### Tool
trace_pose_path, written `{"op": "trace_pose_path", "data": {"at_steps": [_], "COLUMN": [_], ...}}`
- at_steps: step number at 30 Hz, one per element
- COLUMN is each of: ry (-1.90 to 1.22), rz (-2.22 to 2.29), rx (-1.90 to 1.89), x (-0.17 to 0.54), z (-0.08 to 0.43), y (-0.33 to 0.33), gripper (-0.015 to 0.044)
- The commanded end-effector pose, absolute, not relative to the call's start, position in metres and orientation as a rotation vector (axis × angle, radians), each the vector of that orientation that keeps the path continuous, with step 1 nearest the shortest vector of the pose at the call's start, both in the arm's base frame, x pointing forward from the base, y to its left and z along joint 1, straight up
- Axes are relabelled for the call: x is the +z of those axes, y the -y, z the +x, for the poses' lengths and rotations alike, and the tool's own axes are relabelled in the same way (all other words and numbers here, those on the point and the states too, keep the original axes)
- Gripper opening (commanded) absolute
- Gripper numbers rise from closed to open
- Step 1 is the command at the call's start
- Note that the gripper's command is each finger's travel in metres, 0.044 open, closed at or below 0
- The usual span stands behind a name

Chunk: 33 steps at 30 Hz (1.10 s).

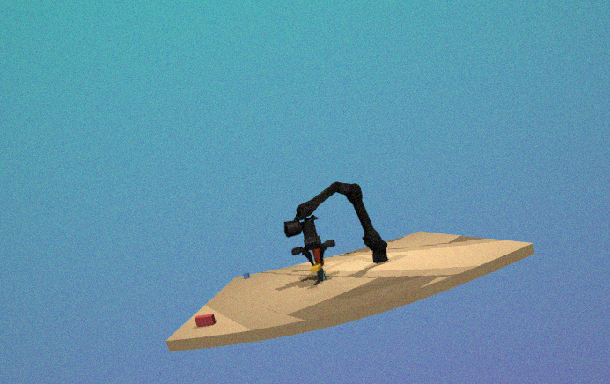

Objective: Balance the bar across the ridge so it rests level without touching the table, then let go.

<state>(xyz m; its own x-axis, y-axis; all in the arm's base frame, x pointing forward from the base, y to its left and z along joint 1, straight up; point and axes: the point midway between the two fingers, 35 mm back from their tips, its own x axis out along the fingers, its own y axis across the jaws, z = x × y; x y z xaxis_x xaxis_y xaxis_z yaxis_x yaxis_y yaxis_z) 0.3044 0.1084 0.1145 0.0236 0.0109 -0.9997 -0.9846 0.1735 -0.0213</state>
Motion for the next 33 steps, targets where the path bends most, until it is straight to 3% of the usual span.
{"op": "trace_pose_path", "data": {"at_steps": [1,33], "ry": [-1.262,-1.262], "rz": [-1.083,-1.083], "rx": [1.068,1.068], "x": [0.1141,0.1114], "z": [0.3045,0.3045], "y": [-0.1080,-0.1079], "gripper": [0.0000,0.0000]}}
